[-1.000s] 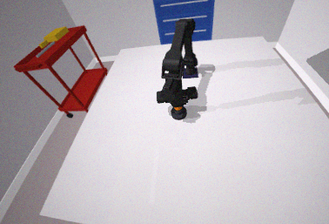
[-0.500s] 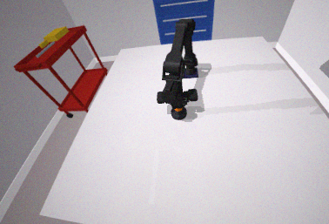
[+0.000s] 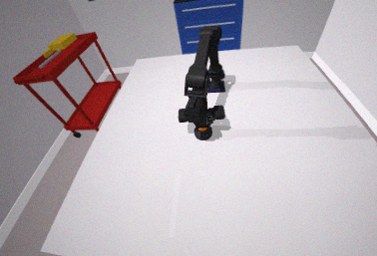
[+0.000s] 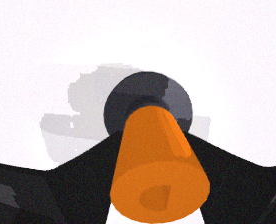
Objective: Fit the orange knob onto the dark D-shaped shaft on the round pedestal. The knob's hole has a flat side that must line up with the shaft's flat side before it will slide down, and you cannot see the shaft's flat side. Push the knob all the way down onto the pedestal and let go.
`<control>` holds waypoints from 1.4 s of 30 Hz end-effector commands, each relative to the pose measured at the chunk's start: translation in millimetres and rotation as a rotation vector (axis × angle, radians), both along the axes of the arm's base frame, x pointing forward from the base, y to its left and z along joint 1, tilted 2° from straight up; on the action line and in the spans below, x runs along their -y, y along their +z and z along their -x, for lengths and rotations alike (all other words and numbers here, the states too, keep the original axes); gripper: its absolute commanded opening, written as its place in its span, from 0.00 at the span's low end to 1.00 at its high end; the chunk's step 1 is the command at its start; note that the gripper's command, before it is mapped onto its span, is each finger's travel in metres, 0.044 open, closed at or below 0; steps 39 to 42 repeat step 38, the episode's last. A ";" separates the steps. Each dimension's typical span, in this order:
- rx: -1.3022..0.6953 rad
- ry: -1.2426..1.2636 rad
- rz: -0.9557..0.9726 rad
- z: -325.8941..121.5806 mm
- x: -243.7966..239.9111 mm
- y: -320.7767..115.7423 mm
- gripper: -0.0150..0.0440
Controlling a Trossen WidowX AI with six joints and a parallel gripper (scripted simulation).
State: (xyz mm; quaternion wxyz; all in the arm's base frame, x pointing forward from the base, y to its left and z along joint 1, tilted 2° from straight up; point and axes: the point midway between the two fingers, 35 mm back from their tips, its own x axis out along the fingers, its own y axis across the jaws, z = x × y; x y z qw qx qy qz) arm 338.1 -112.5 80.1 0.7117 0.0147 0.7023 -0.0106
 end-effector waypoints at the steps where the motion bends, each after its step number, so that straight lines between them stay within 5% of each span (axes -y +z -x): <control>1: 0.000 -0.004 0.000 -0.1 0.0 0.4 0.43; 14: 0.000 -0.004 0.000 -0.1 0.0 0.4 1.00; 22: 0.000 -0.004 0.000 -0.4 0.1 2.3 1.00; 31: 0.001 0.000 0.000 1.0 1.2 94.3 1.00; 42: 0.001 0.000 0.000 -2.3 2.3 96.3 1.00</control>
